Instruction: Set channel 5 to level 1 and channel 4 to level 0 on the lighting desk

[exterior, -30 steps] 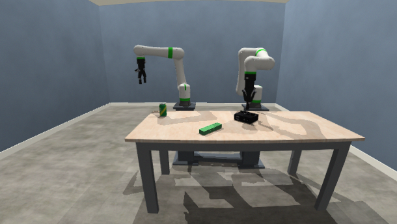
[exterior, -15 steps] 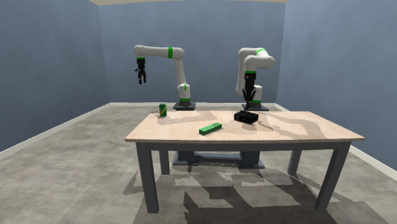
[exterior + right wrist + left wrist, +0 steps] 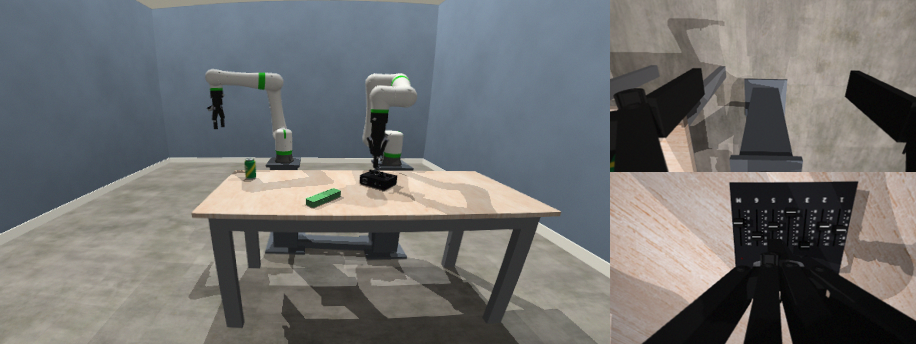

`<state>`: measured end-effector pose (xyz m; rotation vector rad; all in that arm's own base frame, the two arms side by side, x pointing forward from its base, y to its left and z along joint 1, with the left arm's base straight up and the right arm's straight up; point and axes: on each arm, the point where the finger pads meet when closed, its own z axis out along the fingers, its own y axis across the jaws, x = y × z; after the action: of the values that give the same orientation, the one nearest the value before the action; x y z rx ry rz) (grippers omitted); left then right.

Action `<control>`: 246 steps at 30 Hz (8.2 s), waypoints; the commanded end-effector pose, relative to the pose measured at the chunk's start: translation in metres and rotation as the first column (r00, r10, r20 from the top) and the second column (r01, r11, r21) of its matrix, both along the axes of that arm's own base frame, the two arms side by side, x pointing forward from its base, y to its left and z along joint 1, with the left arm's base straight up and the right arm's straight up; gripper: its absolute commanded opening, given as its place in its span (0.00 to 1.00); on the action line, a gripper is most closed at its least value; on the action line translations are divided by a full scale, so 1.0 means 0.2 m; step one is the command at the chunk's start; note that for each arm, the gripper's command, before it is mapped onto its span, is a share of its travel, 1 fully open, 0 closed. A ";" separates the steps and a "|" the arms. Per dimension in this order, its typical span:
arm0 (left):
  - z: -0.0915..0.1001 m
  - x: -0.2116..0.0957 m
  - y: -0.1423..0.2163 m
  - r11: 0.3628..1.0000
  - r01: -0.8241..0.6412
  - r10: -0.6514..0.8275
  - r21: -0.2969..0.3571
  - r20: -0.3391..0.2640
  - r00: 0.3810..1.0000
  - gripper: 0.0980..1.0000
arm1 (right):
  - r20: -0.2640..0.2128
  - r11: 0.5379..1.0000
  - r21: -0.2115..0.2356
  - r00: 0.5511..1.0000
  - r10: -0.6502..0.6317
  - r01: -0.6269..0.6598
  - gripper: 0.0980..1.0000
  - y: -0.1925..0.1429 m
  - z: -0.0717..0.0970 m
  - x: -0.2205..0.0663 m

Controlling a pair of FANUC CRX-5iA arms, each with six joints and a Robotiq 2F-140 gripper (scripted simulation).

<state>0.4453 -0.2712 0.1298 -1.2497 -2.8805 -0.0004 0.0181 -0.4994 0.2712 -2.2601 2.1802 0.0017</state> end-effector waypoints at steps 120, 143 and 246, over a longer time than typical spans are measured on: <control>-0.15 0.01 -0.01 1.000 0.000 0.000 -0.001 0.001 1.000 0.00 | 0.000 1.000 -0.002 1.000 0.000 0.000 1.00 0.00 0.00 0.00; -0.18 0.01 -0.01 1.000 0.000 0.000 -0.001 0.001 1.000 0.00 | 0.000 1.000 -0.002 1.000 0.000 0.000 1.00 0.00 0.00 0.00; -0.18 -0.04 0.04 1.000 0.000 0.000 -0.001 0.001 1.000 0.00 | 0.000 1.000 -0.002 1.000 0.000 0.000 1.00 0.00 0.00 0.00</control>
<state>0.4374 -0.2625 0.0939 -1.2494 -2.8806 -0.0006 0.0181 -0.4994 0.2712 -2.2601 2.1802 0.0017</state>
